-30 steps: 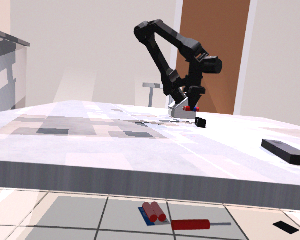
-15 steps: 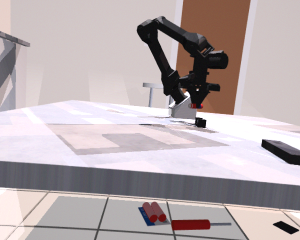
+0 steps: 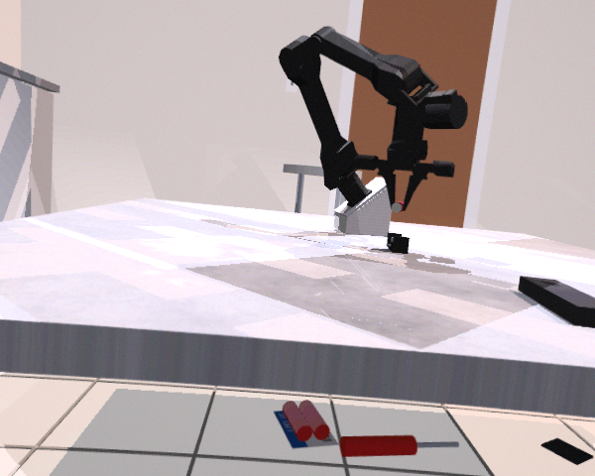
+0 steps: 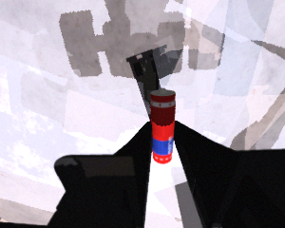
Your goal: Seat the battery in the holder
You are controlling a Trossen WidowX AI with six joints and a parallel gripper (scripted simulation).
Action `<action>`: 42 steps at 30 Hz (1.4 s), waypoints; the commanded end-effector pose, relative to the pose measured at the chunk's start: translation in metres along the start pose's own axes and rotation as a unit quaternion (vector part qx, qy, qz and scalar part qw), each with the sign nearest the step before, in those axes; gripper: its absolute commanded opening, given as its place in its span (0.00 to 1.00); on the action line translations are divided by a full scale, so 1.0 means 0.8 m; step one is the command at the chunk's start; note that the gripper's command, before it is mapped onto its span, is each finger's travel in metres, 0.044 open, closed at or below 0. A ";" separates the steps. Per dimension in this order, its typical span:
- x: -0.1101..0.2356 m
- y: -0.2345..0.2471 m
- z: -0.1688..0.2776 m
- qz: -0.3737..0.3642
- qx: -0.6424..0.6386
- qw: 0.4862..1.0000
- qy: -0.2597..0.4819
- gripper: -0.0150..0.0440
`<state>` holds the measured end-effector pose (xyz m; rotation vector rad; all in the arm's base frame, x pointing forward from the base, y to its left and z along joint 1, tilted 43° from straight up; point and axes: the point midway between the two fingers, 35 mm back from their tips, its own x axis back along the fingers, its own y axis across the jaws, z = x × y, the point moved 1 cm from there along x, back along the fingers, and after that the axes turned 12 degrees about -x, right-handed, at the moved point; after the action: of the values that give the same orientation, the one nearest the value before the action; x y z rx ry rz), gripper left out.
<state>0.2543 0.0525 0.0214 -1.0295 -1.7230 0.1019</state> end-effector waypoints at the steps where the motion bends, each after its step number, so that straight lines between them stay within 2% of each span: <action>1: 0.004 0.011 -0.014 -0.001 0.087 0.996 -0.002 0.35; 4: 0.005 0.015 -0.019 0.000 0.128 0.992 -0.003 0.35; 12: 0.003 0.015 -0.019 -0.003 0.132 0.991 -0.007 0.35; 32: -0.042 0.017 -0.023 -0.049 0.127 0.984 -0.113 0.35; 42: -0.048 0.016 -0.022 -0.059 0.126 0.981 -0.132 0.35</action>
<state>0.2797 0.0292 -0.0047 -0.7558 -1.9344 0.3739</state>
